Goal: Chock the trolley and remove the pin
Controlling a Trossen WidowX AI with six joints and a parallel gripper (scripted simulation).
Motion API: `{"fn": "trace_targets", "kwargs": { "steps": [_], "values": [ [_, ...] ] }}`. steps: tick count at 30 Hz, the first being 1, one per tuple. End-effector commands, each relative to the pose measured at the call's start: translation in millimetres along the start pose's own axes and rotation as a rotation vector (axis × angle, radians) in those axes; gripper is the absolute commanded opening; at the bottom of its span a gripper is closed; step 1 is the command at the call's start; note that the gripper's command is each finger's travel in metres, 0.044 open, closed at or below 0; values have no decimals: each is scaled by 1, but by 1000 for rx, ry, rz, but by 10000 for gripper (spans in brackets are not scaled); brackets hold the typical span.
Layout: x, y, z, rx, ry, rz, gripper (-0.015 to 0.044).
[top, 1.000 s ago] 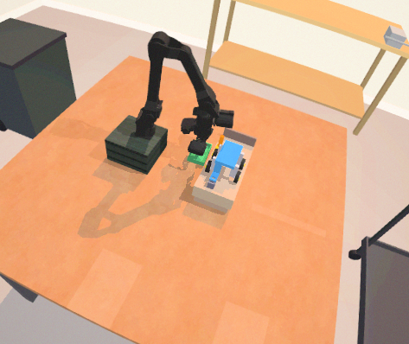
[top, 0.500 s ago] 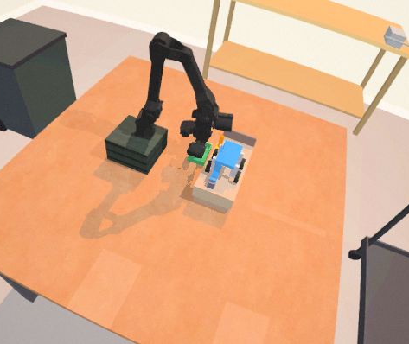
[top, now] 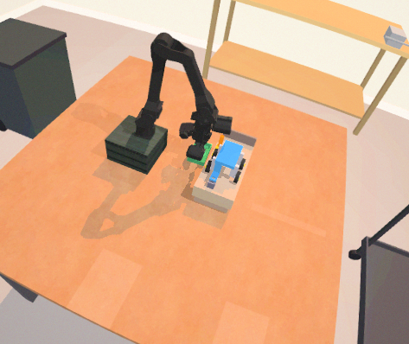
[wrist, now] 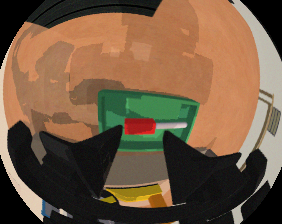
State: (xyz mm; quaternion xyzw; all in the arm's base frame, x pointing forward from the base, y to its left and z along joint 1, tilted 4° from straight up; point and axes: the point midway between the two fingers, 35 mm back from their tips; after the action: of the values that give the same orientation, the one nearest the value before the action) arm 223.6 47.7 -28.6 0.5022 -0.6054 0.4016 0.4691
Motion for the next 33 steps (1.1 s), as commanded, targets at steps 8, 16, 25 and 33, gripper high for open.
{"fn": "trace_targets", "kwargs": {
  "steps": [8, 16, 25, 33],
  "values": [
    [0, 0, 0, -1, 0, 0, 340],
    [24, 2, -3, 4, -4, -1, 340],
    [45, 2, -6, 4, -4, -1, 440],
    [73, 2, -11, 4, -4, -1, 440]
  ]
}}
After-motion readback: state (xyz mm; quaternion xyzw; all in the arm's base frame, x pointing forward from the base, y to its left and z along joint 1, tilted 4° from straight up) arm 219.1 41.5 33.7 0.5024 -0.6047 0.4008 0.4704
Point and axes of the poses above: the point midway between the two fingers, 35 mm back from their tips, its own x axis back along the fingers, its own z axis across the jaws, y = z × x, and after that the axes turned 5 degrees about -x, right-handed
